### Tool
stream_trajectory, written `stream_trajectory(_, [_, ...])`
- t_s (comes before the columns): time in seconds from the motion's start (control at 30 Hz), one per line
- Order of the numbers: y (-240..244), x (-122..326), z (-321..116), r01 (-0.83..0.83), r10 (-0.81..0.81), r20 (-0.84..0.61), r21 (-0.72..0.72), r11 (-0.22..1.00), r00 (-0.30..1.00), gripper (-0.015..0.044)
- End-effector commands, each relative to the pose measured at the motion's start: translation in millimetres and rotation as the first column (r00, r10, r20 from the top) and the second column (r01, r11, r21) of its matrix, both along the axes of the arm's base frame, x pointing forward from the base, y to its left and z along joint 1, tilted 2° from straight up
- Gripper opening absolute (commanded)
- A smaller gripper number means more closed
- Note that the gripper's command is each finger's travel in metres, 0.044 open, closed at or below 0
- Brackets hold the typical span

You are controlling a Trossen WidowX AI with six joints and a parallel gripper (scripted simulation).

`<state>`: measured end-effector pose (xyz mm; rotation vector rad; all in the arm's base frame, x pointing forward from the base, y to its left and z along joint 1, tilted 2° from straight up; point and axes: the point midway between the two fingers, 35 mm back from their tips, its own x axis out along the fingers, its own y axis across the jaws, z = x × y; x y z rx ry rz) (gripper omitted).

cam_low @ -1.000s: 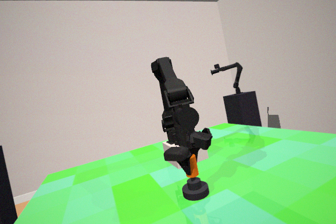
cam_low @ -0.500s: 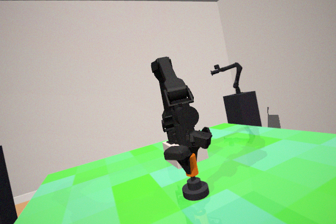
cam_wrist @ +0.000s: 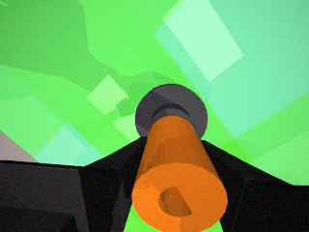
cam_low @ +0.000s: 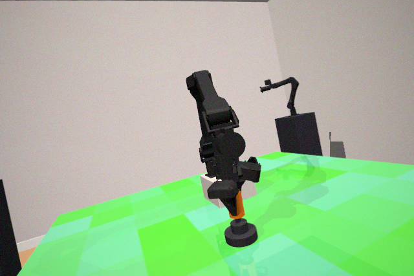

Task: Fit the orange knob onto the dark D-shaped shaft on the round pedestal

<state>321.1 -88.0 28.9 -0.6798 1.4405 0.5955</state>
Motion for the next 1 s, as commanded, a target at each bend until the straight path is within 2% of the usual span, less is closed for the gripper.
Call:
stream_trajectory(0.0, [0.3,-0.1,-1.2,-0.009,0.009,0.001,0.001,1.000,1.000,0.0000])
stream_trajectory(0.77, [0.7,-0.5,4.0,-0.009,0.009,0.001,0.001,1.000,1.000,0.0000])
stream_trajectory(0.97, [0.2,0.6,2.9,-0.176,0.176,-0.006,-0.007,0.984,0.984,0.0000])
